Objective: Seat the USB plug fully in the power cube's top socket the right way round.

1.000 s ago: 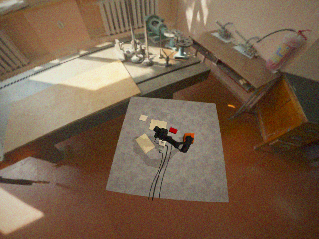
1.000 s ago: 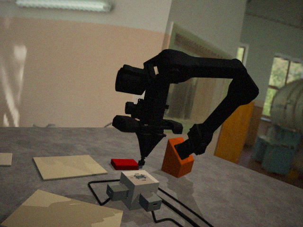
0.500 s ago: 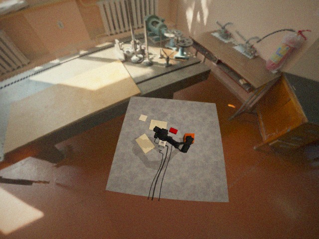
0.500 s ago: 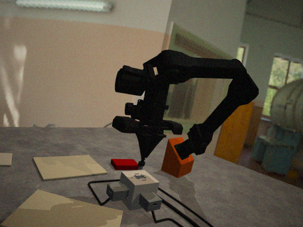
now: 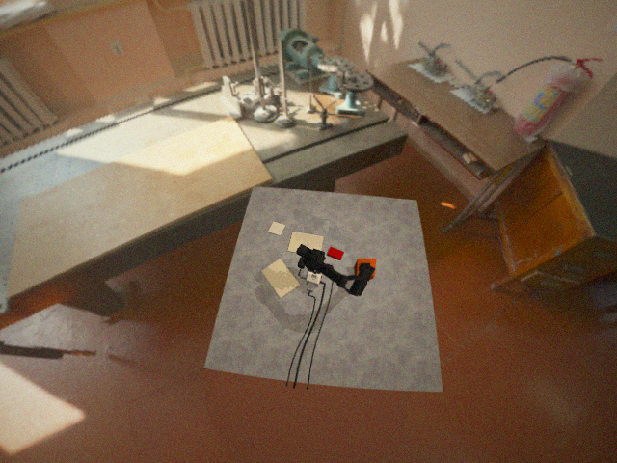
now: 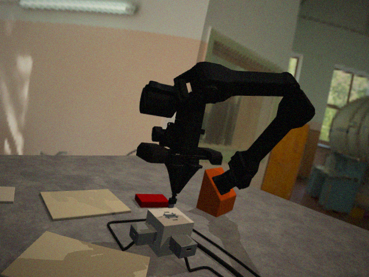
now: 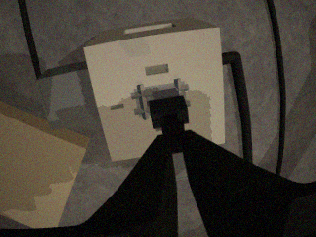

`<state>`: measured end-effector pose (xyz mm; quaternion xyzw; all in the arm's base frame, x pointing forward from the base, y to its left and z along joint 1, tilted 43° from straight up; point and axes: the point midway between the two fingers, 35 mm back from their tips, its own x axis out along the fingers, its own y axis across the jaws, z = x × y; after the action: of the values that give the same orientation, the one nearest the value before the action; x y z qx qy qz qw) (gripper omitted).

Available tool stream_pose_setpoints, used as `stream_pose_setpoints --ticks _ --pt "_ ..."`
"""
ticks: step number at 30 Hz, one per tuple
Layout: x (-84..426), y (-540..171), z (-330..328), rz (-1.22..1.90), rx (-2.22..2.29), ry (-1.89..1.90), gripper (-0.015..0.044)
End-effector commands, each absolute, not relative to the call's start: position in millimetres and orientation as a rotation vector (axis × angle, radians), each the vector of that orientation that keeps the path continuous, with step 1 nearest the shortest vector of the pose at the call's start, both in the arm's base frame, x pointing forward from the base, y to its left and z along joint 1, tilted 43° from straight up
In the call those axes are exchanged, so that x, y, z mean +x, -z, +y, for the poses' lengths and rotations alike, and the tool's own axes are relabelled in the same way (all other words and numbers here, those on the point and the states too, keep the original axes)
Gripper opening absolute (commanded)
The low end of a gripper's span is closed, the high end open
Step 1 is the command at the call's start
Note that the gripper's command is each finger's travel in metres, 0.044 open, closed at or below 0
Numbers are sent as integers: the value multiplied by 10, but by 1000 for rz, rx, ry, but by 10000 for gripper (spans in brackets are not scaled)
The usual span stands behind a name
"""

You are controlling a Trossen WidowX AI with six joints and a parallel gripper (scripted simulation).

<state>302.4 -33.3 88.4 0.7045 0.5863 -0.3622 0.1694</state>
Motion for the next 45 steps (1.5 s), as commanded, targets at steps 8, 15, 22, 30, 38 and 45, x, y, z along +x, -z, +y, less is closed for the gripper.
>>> stream_pose_setpoints --ticks 8,15,22,30,38,45 --pt "3034 -881 -317 1669 2018 1023 0" --pt "3037 -878 -308 1672 2023 1019 0" --pt "3040 -875 -299 1674 2029 1015 0" --pt "3044 -872 -289 1677 2035 1010 0" --pt "3047 -868 -279 1679 2041 1006 0" --pt "3050 -865 -271 1682 2046 1001 0"
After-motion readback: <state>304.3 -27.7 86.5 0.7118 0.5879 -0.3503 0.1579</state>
